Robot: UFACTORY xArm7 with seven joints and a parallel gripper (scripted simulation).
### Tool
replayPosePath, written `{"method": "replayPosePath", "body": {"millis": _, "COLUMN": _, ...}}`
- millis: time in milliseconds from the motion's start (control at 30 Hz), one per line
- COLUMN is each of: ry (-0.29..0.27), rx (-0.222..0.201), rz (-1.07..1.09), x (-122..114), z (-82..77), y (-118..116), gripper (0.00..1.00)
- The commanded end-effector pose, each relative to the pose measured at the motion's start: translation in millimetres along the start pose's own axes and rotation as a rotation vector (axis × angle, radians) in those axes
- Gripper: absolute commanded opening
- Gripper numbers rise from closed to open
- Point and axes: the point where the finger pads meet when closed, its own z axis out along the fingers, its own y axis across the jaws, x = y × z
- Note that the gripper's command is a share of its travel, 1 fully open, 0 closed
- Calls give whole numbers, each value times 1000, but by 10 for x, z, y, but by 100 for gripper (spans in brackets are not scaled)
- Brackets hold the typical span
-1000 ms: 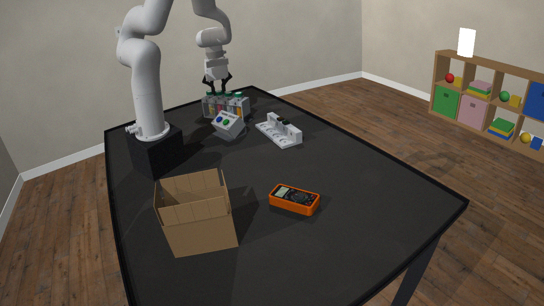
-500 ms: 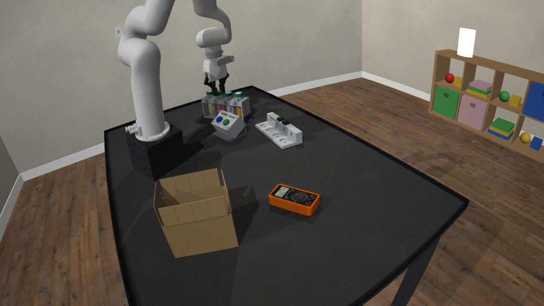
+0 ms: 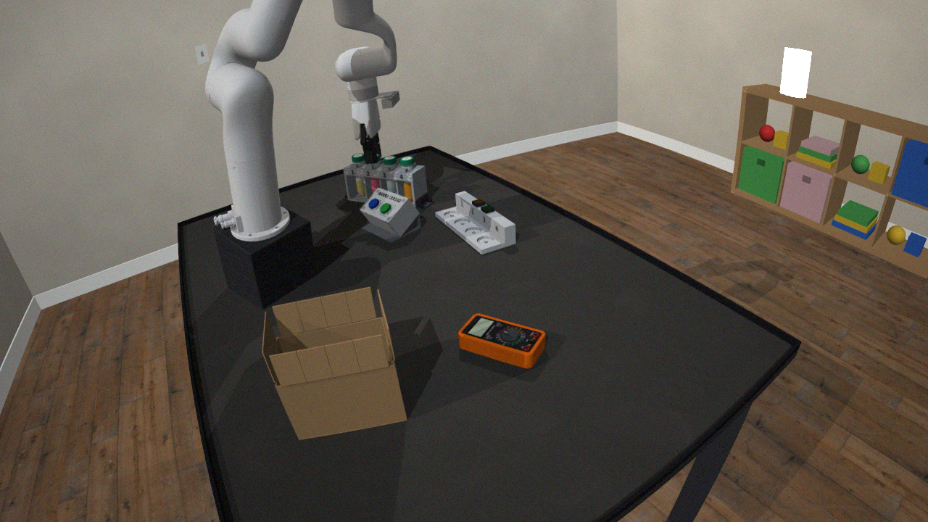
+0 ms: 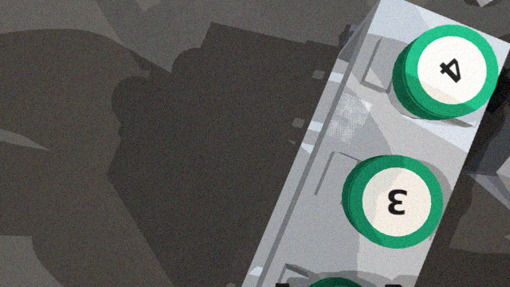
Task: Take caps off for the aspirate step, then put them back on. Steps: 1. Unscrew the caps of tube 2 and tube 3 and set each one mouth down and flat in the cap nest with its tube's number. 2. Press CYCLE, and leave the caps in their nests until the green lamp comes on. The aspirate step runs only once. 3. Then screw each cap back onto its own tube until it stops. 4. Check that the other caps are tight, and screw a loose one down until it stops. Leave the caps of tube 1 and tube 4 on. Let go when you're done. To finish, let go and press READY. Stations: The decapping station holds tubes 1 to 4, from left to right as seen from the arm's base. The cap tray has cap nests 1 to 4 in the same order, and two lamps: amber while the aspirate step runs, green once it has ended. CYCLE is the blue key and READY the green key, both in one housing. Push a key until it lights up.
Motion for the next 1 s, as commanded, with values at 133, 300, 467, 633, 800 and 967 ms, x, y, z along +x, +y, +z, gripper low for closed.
{"method": "replayPosePath", "body": {"millis": 133, "ry": -29, "rx": -4, "rz": -397, "x": 5, "z": -17, "y": -18, "gripper": 0}}
{"method": "replayPosePath", "body": {"millis": 300, "ry": -29, "rx": -4, "rz": -397, "x": 5, "z": -17, "y": -18, "gripper": 0}}
{"method": "replayPosePath", "body": {"millis": 467, "ry": -29, "rx": -4, "rz": -397, "x": 5, "z": -17, "y": -18, "gripper": 46}}
{"method": "replayPosePath", "body": {"millis": 633, "ry": -29, "rx": -4, "rz": -397, "x": 5, "z": -17, "y": -18, "gripper": 46}}
{"method": "replayPosePath", "body": {"millis": 800, "ry": -29, "rx": -5, "rz": -314, "x": 6, "z": -16, "y": -18, "gripper": 46}}
{"method": "replayPosePath", "body": {"millis": 967, "ry": -28, "rx": -9, "rz": -64, "x": 6, "z": -16, "y": -18, "gripper": 46}}
